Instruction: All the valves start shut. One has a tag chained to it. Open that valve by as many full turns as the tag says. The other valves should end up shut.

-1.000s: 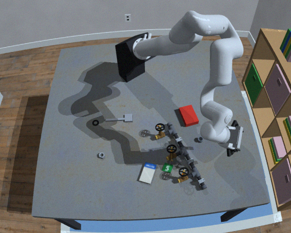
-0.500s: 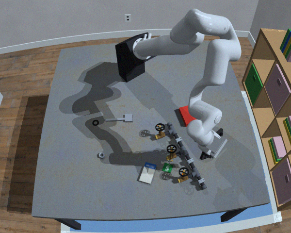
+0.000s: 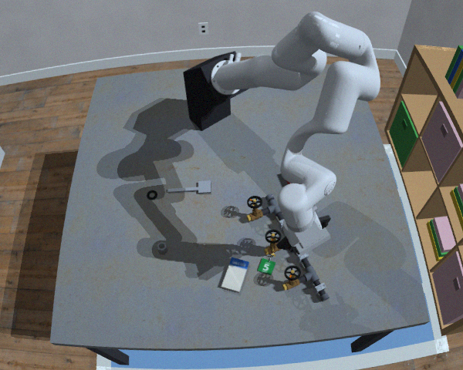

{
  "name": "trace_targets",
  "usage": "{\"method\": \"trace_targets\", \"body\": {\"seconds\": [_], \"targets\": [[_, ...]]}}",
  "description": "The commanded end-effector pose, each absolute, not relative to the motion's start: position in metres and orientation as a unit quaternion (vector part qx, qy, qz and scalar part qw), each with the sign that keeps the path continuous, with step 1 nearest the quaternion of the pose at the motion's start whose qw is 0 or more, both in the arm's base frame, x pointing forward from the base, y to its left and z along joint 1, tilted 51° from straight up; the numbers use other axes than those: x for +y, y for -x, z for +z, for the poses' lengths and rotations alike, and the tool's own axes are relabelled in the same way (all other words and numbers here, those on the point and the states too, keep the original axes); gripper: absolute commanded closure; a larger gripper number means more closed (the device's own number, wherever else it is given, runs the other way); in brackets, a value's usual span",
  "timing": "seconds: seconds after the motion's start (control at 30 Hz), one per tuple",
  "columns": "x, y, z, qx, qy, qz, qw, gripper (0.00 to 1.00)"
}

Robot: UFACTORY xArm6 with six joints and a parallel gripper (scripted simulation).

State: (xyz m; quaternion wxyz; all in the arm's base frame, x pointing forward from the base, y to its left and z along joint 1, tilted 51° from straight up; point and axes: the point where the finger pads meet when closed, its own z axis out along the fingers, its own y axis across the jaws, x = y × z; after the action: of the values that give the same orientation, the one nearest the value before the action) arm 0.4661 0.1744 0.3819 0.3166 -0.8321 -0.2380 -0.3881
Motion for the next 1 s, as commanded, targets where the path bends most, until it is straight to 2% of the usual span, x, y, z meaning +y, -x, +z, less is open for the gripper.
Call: {"method": "trace_targets", "body": {"seconds": [0.0,0.4,0.97], "targets": [[0.139,-0.474,0.368,-0.171,0.864,-0.369,0.296,0.0],[0.075,-0.481,0.344,-0.043,0.899,-0.347,0.263,0.0],[0.072,-0.482,0.343,-0.037,0.9,-0.346,0.262,0.0]]}}
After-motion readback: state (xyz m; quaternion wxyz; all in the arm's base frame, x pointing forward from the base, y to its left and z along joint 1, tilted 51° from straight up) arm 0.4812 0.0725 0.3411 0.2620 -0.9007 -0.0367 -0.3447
